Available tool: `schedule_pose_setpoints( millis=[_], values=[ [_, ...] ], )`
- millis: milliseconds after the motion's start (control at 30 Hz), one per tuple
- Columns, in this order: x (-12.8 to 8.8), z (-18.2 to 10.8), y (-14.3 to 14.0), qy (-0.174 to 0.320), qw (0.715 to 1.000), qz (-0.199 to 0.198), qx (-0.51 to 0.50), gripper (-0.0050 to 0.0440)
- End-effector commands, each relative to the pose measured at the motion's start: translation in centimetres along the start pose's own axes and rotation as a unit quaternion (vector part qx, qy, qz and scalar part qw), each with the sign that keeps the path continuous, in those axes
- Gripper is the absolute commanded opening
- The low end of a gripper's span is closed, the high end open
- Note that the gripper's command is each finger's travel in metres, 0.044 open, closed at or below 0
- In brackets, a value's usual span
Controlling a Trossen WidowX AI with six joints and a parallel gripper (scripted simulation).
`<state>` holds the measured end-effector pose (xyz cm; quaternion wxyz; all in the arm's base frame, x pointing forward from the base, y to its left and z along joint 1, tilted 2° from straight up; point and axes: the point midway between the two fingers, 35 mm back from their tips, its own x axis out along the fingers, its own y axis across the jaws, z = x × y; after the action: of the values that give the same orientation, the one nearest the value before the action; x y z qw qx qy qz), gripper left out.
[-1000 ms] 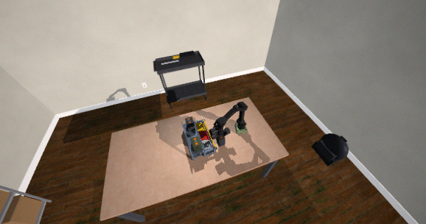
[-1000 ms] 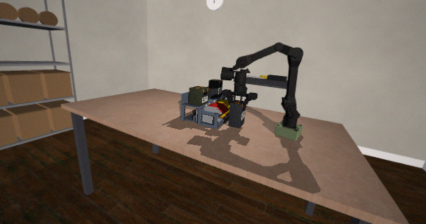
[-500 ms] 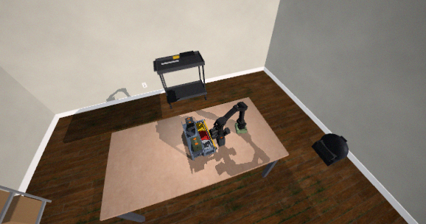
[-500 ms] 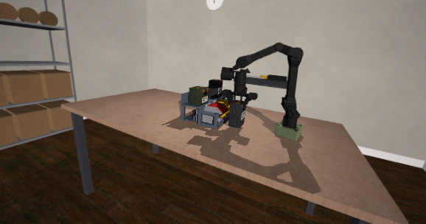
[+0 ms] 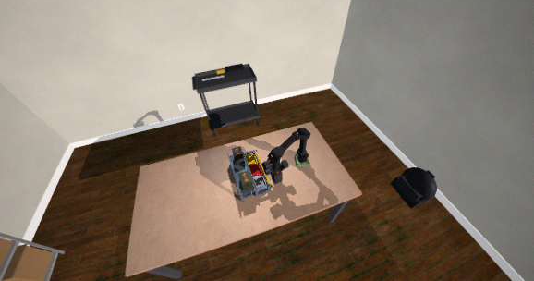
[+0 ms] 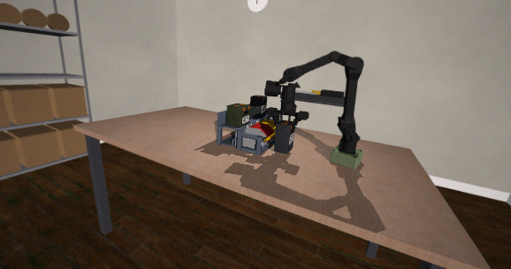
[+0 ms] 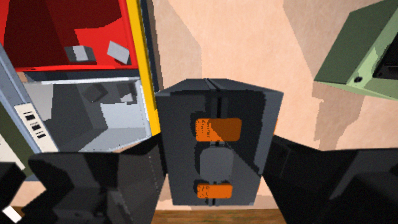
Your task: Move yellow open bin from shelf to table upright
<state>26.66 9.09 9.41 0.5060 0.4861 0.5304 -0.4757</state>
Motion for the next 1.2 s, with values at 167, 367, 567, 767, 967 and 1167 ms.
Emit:
schedule_pose_setpoints(
  millis=[167, 367, 567, 767, 967, 1167],
  values=[
    [-1.5, -0.1, 0.4, 0.006, 1.0, 0.028, -0.004, 0.0],
    [-1.5, -0.1, 0.4, 0.006, 1.0, 0.028, -0.004, 0.0],
    [-1.5, -0.1, 0.4, 0.006, 1.0, 0.028, -0.004, 0.0],
    [-1.5, -0.1, 0.4, 0.006, 1.0, 0.028, -0.004, 0.0],
    [0.1, -0.1, 0.4, 0.006, 1.0, 0.028, -0.004, 0.0],
    [0.1, -0.1, 0.4, 0.006, 1.0, 0.028, -0.004, 0.0]
  ],
)
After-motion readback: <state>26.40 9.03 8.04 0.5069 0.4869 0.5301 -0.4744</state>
